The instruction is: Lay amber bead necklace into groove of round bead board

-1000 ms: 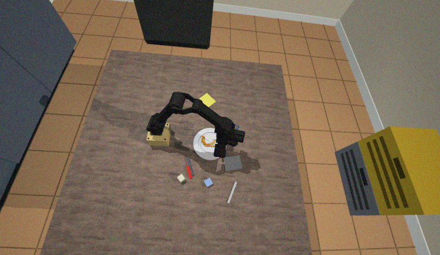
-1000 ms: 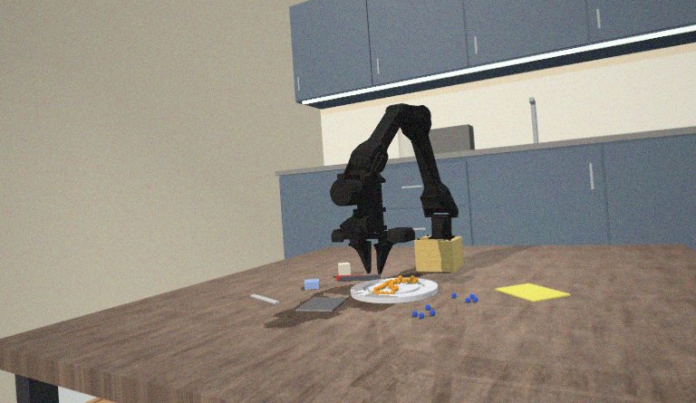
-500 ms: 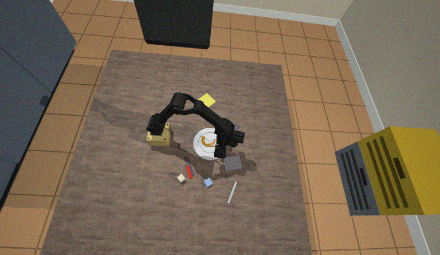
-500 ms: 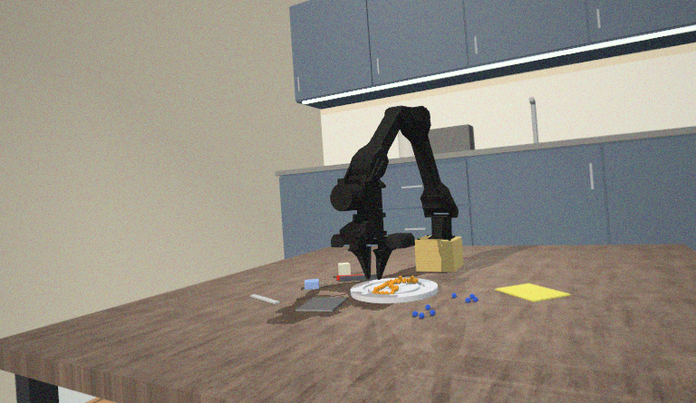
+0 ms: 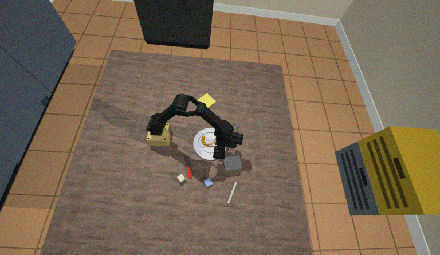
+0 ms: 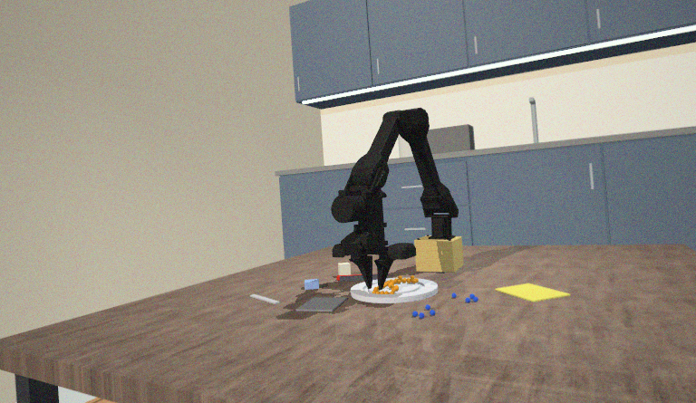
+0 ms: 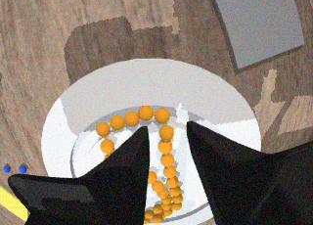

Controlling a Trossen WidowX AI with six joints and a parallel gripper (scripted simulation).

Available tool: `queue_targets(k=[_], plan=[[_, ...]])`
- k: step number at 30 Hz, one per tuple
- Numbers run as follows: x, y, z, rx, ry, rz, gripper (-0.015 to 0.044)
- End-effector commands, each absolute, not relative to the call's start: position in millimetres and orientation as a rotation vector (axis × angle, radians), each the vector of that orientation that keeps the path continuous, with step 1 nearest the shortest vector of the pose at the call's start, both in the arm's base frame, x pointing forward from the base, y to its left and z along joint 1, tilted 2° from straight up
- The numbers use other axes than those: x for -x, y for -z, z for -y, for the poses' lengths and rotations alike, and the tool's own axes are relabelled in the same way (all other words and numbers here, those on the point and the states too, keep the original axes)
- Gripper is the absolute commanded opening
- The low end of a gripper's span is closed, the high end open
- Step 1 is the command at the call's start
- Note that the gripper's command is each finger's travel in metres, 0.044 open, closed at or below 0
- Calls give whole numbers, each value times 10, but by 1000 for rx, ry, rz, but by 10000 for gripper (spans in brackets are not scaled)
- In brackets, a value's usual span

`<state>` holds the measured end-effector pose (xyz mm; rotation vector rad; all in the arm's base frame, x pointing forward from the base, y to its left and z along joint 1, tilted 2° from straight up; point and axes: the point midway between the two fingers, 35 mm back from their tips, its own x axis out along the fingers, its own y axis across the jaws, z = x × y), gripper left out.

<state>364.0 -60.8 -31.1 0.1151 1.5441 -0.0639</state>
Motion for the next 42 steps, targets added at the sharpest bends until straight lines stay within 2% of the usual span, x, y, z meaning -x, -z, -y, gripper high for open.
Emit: queue_targets(k=[1, 3, 8, 42], plan=[[-3619, 356, 598, -121, 64, -1553, 120], [-3619, 356, 598, -121, 64, -1553, 120], [-3630, 330, 606, -116, 64, -1548, 0], [-3630, 330, 606, -116, 64, -1548, 0]])
